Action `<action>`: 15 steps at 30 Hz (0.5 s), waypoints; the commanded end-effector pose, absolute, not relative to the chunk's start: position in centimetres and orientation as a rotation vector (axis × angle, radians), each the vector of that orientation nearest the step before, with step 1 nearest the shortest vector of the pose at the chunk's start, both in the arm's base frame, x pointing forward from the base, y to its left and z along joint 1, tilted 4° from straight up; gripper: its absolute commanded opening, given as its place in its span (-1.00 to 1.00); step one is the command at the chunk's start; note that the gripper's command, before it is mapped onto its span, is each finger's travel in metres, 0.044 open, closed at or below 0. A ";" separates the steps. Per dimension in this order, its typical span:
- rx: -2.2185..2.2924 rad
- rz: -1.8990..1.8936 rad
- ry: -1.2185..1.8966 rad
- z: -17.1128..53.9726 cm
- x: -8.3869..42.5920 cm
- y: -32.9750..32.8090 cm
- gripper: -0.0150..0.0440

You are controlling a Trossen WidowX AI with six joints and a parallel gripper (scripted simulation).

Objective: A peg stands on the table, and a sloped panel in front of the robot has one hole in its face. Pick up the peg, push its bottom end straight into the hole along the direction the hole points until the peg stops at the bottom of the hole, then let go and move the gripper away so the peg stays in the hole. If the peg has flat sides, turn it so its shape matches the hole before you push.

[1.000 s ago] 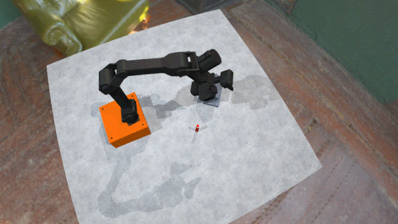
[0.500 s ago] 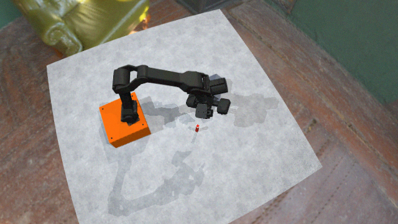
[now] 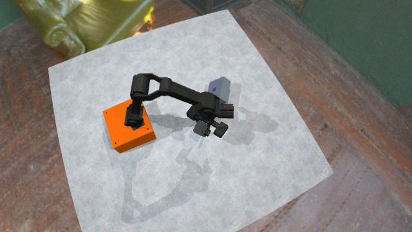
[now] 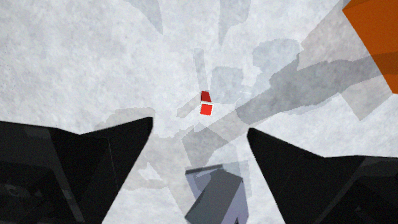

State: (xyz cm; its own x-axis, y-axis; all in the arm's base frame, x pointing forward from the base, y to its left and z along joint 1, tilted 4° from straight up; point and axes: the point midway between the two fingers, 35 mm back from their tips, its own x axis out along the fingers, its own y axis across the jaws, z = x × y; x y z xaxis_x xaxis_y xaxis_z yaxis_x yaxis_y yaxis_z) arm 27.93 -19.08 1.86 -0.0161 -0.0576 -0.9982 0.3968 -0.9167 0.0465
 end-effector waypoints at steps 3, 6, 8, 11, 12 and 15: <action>1.962 -2.069 0.369 0.7 27.1 -18.9 1.00; 1.962 -2.069 0.369 0.6 27.1 -18.9 1.00; 1.962 -2.069 0.369 0.5 27.1 -18.9 1.00; 1.962 -2.069 0.369 0.0 27.1 -18.9 1.00; 1.962 -2.069 0.369 -0.2 27.1 -18.9 1.00; 1.962 -2.069 0.369 -0.6 27.2 -19.0 1.00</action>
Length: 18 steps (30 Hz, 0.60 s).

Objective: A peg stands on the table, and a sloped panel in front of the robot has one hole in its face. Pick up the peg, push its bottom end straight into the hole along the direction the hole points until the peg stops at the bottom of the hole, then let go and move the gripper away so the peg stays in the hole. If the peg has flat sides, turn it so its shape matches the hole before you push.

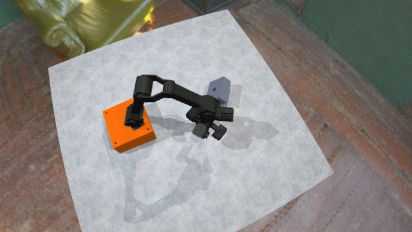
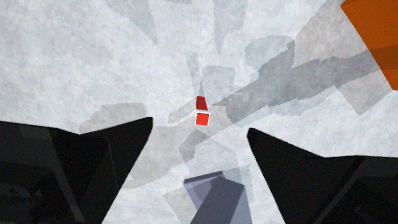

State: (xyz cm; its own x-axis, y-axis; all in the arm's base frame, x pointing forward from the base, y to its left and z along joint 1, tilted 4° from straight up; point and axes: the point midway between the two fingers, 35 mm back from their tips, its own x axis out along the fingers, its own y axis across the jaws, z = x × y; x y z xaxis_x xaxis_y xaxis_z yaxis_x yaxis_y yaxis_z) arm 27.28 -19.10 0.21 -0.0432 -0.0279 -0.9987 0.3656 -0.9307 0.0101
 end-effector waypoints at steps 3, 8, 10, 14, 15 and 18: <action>1.962 -2.069 0.369 -1.1 27.2 -19.0 1.00; 1.962 -2.069 0.369 -2.0 27.2 -19.1 1.00; 1.962 -2.069 0.369 -2.3 27.1 -19.1 1.00; 1.962 -2.070 0.369 -2.9 27.1 -19.1 1.00; 1.962 -2.070 0.369 -3.1 27.1 -19.1 1.00; 1.962 -2.070 0.369 -3.6 27.1 -19.1 1.00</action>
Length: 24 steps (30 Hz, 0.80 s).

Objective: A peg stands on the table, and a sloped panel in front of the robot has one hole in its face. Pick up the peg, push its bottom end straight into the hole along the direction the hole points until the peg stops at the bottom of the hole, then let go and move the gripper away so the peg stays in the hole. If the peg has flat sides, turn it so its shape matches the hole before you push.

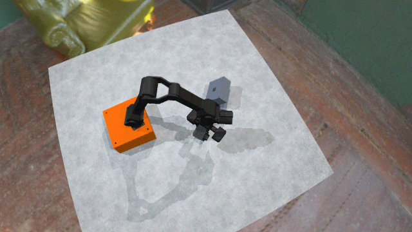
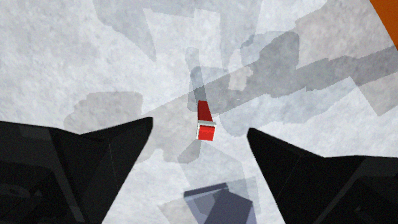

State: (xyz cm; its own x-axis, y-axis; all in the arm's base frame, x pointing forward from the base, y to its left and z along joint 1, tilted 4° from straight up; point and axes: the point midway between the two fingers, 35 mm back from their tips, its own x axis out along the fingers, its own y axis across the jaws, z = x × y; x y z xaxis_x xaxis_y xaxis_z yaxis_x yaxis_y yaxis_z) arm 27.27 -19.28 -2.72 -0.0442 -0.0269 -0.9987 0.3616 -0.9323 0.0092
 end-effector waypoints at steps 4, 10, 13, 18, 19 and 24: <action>1.962 -2.070 0.369 -4.2 27.0 -19.1 1.00; 1.962 -2.070 0.369 -5.2 26.9 -19.1 1.00; 1.961 -2.070 0.369 -5.6 26.9 -19.1 1.00; 1.961 -2.070 0.369 -5.6 26.9 -19.1 1.00; 1.962 -2.068 0.358 -5.3 27.0 -19.3 0.91; 1.962 -2.068 0.358 -5.3 27.0 -19.3 0.47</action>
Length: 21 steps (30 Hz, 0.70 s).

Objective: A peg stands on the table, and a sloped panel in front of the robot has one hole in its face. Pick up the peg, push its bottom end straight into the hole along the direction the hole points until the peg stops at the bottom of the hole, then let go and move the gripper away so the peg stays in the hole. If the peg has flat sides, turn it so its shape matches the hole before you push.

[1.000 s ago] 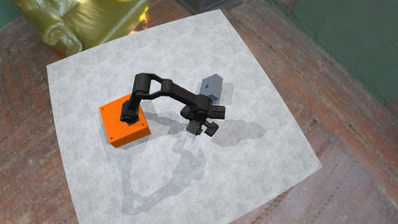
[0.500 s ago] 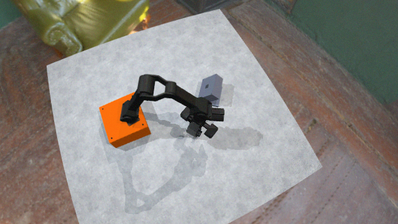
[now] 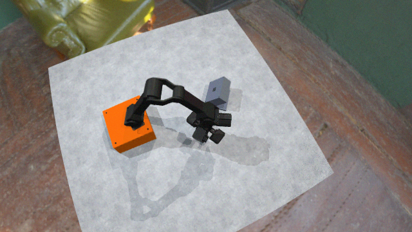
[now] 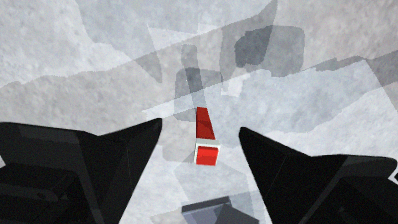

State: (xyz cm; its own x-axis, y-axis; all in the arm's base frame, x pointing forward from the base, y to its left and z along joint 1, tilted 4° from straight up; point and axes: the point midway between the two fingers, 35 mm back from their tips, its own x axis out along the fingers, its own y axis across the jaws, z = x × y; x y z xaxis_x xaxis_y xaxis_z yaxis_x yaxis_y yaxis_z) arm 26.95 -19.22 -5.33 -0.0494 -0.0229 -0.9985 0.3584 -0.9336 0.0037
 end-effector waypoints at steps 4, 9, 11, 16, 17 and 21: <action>1.962 -2.068 0.358 -5.3 27.0 -19.3 0.11; 1.962 -2.068 0.358 -5.3 27.0 -19.3 -0.33; 1.962 -2.068 0.358 -5.3 27.0 -19.3 -0.45; 1.962 -2.068 0.358 -5.3 27.0 -19.3 -0.49; 1.962 -2.068 0.358 -5.3 27.0 -19.3 -0.49; 1.962 -2.068 0.359 -4.7 27.1 -19.3 -0.49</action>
State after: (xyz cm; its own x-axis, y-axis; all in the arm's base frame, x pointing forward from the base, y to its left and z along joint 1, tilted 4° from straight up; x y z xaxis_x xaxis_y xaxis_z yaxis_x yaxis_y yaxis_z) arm 26.96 -19.24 -5.20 -0.0496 -0.0232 -0.9985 0.3582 -0.9336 0.0039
